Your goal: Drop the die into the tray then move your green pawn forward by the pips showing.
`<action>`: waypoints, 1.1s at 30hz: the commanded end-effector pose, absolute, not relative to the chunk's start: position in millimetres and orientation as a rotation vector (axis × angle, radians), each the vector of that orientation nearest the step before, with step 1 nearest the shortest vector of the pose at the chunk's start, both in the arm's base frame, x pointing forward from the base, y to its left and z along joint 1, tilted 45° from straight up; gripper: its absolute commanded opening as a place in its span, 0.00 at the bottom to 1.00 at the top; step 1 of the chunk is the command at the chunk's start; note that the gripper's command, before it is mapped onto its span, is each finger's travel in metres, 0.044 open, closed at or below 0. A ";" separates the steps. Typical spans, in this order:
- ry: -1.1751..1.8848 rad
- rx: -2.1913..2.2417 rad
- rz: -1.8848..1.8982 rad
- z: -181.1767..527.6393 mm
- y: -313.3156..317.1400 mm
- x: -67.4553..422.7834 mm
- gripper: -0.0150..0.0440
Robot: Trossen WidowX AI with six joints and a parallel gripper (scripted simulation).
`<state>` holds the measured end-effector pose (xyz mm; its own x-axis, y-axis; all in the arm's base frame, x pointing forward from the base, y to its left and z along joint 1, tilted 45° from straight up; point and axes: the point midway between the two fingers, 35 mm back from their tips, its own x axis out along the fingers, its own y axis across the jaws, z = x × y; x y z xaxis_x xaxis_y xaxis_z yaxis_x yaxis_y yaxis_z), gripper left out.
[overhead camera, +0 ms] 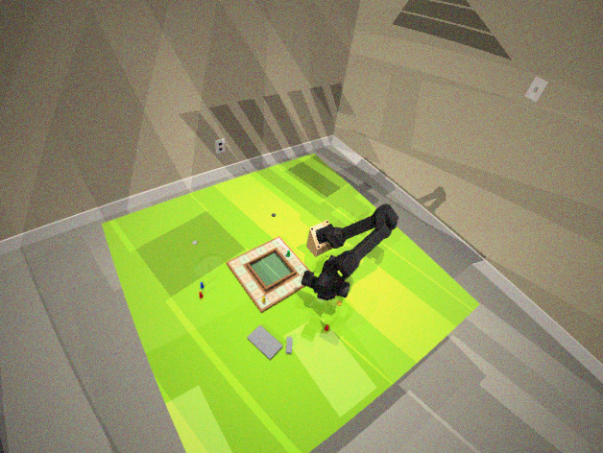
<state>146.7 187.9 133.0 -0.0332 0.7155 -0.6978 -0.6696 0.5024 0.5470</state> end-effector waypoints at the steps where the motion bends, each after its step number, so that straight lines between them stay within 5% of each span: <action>1: 1.162 0.050 1.108 127.0 192.1 146.2 0.72; 7: 1.162 0.052 1.109 122.2 197.3 145.5 0.72; 13: 1.162 0.052 1.109 122.2 197.3 145.5 0.45; 20: 1.162 0.052 1.109 122.2 197.3 145.5 0.37; 23: 1.163 0.049 1.106 123.6 195.1 146.6 0.25; 33: 1.178 0.021 1.090 146.6 163.2 155.5 0.25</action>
